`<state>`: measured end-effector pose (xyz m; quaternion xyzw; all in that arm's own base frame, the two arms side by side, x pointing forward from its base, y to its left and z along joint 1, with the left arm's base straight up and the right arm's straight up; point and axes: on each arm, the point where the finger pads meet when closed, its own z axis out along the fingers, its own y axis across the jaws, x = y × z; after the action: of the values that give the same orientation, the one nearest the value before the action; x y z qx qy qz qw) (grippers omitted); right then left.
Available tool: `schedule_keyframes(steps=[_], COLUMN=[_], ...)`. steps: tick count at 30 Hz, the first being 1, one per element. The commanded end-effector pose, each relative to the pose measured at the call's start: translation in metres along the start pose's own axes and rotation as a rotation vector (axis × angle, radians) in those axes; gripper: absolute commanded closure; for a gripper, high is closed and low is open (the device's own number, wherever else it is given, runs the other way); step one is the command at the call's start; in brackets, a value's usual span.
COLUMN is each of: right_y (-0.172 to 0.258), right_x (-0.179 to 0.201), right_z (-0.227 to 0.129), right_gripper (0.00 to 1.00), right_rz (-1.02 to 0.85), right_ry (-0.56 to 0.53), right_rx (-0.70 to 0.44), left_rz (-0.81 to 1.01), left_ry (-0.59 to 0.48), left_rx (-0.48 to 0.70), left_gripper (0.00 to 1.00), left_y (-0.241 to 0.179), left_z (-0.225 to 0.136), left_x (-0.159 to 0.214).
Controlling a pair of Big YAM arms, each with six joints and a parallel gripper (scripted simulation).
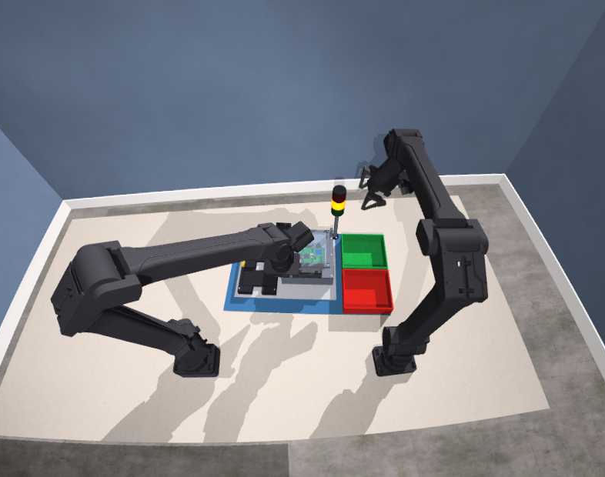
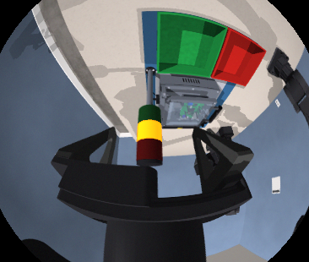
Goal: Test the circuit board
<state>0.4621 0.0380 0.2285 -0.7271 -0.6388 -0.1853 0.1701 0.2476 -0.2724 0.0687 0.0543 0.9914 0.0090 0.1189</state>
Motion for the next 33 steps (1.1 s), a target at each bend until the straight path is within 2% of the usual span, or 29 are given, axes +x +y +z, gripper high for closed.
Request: schedule_keyframes(steps=[1, 29, 33], right_y=[0.01, 0.01, 0.01], right_x=[0.007, 0.007, 0.007], right_z=[-0.007, -0.007, -0.007], right_gripper=[0.0, 0.0, 0.0], right_rz=[-0.012, -0.012, -0.012], right_ry=[0.002, 0.002, 0.002], right_rx=[-0.019, -0.019, -0.019], left_rz=[-0.025, -0.027, -0.032], left_ry=[-0.031, -0.037, -0.055], left_rx=[0.032, 0.039, 0.057], left_gripper=[1.0, 1.0, 1.0], left_y=[-0.013, -0.007, -0.018], left_z=[-0.014, -0.02, -0.02], left_x=[-0.016, -0.012, -0.023])
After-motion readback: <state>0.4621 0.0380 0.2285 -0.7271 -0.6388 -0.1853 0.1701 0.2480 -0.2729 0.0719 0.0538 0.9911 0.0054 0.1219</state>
